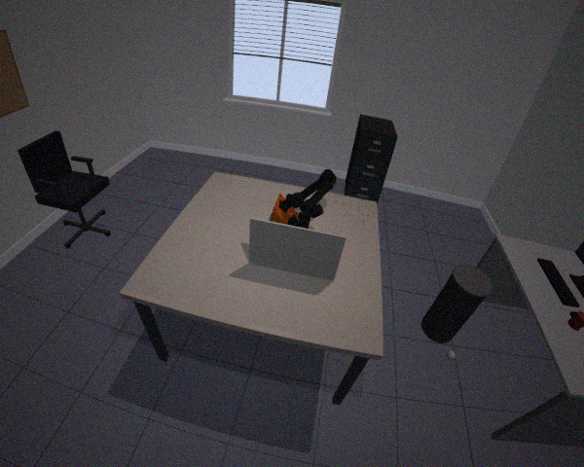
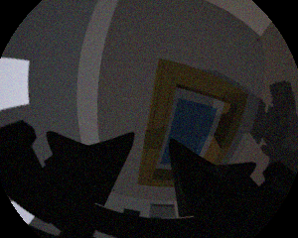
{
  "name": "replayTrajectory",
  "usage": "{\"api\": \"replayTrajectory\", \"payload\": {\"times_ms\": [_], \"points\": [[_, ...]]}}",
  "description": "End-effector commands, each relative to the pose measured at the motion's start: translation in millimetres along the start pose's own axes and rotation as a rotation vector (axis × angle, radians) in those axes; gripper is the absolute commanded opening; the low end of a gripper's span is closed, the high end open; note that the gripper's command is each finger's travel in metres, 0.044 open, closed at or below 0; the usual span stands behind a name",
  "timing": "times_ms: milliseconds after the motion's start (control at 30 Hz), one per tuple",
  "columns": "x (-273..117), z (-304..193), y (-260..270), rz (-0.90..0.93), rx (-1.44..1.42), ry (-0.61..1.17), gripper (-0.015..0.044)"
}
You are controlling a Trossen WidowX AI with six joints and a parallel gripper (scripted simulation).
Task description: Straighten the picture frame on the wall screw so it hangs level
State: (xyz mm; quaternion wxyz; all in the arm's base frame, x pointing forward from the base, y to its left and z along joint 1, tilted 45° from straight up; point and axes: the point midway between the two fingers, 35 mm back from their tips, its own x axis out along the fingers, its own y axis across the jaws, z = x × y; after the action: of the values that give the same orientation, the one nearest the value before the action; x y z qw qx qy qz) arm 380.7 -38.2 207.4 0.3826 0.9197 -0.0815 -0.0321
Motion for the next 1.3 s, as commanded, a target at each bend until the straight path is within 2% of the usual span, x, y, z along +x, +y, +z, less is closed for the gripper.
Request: {"api": "replayTrajectory", "payload": {"times_ms": [0, 100, 467, 733, 1267], "points": [[0, 0, 0, 0.0, 0.003, 0.001, 0.026], [-12, -3, 1, 0.002, 0.019, 0.0, 0.026], [-96, 0, -3, 0.013, 0.146, 0.0, 0.026], [-99, -4, 6, 0.015, 0.139, 0.007, 0.026], [-184, 8, 36, 0.01, 0.15, -0.005, 0.026]]}}
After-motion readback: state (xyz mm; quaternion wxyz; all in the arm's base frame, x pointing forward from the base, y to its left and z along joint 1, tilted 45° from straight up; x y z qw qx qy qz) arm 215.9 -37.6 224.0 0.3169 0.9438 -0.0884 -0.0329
